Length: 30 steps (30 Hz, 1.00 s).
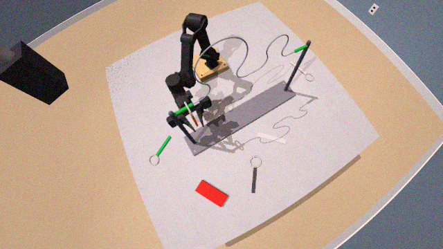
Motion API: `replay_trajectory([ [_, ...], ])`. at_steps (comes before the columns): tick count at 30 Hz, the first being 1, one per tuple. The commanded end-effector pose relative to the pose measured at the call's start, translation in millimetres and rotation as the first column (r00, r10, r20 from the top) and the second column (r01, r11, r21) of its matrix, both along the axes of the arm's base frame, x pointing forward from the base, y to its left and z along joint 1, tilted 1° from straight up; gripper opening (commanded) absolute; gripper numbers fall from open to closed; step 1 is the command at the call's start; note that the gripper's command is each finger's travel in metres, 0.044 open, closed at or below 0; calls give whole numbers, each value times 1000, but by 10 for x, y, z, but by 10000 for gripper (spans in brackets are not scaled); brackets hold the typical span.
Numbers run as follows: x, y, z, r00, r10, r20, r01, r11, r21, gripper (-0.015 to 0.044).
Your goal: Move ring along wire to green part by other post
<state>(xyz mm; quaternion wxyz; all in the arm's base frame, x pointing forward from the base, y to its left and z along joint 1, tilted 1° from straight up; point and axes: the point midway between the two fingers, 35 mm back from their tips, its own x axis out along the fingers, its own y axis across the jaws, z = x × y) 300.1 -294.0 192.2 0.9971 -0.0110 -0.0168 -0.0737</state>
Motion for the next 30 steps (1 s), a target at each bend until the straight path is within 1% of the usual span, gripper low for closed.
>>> replay_trajectory([
  [1, 69, -7, -20, 1000, 0, -4, 0, 1000, 1, 160],
  [26, 83, -7, -20, 1000, 0, -3, 0, 1000, 1, 160],
  [30, 81, -2, -14, 1000, 2, -2, -2, 1000, 3, 55],
])
